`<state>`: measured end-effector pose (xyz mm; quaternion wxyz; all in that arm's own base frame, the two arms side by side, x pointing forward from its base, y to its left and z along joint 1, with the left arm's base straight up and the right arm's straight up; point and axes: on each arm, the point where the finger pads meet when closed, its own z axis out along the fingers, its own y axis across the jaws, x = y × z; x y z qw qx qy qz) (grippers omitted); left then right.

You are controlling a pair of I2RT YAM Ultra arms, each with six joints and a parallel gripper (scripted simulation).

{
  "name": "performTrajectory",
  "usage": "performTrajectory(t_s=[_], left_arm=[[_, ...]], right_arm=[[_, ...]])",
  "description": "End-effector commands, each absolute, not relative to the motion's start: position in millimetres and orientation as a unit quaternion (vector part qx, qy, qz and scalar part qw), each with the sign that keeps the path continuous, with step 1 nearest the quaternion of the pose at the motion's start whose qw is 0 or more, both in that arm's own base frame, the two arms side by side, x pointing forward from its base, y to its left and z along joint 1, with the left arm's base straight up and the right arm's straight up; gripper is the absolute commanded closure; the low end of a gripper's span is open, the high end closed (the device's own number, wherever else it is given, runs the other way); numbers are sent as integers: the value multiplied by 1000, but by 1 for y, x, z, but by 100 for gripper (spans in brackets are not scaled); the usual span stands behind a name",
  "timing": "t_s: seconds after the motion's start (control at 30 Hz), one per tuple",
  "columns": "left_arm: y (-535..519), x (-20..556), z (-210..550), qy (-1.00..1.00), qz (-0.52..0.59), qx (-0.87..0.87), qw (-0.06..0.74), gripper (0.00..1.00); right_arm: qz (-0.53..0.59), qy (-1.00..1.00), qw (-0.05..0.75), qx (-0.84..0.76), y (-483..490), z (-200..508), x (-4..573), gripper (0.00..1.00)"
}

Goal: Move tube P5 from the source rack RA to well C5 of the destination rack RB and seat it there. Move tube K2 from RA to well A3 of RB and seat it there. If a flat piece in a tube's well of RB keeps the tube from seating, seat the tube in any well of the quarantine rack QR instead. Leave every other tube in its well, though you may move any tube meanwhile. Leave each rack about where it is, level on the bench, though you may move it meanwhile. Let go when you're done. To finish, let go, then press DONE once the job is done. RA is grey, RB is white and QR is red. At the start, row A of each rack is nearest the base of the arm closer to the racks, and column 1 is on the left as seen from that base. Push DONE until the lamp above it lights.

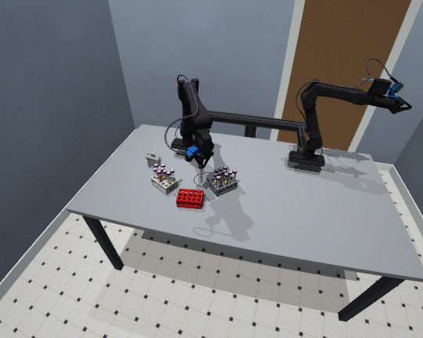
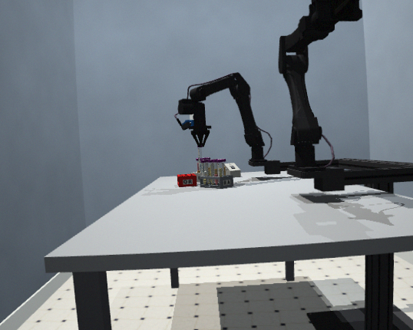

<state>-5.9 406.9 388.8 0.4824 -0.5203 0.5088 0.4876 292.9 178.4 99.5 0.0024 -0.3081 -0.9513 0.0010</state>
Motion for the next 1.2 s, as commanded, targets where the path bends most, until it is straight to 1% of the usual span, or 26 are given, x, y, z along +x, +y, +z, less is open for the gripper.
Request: performTrajectory(t_s=[0.0, 1.17], left_arm=[[398, -7, 416, 496, 504, -504, 496, 100], [398, -7, 416, 496, 504, -504, 496, 100]], right_arm=[[2, -948, -1, -319, 181, 106, 300, 100], [2, -948, -2, -319, 184, 107, 353, 100]])
